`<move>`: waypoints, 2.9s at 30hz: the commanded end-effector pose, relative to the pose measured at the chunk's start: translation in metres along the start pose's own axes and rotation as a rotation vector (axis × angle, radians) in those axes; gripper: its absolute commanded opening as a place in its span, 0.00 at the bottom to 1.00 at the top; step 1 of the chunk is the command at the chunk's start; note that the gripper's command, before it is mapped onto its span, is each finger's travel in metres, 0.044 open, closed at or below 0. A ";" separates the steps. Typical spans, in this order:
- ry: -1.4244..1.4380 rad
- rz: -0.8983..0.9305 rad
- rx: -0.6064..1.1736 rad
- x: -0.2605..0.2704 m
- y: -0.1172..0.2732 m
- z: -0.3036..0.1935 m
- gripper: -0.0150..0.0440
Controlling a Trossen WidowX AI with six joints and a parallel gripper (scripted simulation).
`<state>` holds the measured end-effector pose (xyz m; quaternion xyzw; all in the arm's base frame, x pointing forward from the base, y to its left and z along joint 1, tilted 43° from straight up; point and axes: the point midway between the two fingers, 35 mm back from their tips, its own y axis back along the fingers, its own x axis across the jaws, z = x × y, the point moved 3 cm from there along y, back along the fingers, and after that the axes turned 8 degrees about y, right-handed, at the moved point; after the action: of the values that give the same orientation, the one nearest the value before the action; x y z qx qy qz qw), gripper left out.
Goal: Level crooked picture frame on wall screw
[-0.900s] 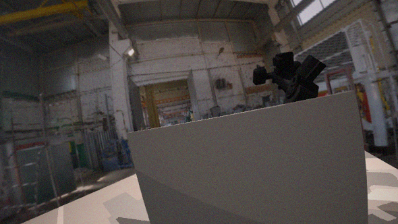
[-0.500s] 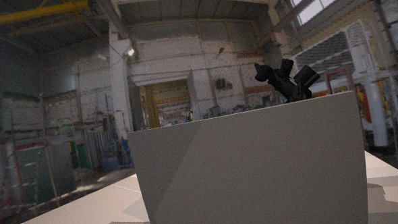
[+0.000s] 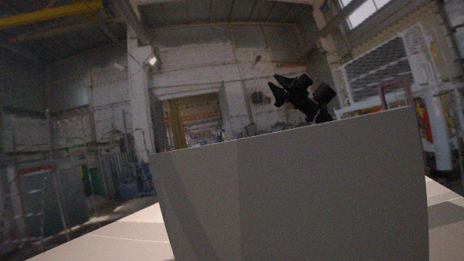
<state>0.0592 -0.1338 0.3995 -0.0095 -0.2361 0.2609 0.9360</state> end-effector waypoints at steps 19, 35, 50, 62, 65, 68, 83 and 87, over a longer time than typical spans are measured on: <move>-1.166 0.432 1.039 0.095 0.017 -0.210 0.69; -1.221 0.422 1.137 0.101 0.029 -0.224 0.69; -1.221 0.422 1.137 0.101 0.029 -0.224 0.69; -1.221 0.422 1.137 0.101 0.029 -0.224 0.69; -1.221 0.422 1.137 0.101 0.029 -0.224 0.69; -1.221 0.422 1.137 0.101 0.029 -0.224 0.69; -1.221 0.422 1.137 0.101 0.029 -0.224 0.69; -1.221 0.422 1.137 0.101 0.029 -0.224 0.69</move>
<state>0.2214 -0.0354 0.2410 0.5571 -0.5247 0.4682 0.4417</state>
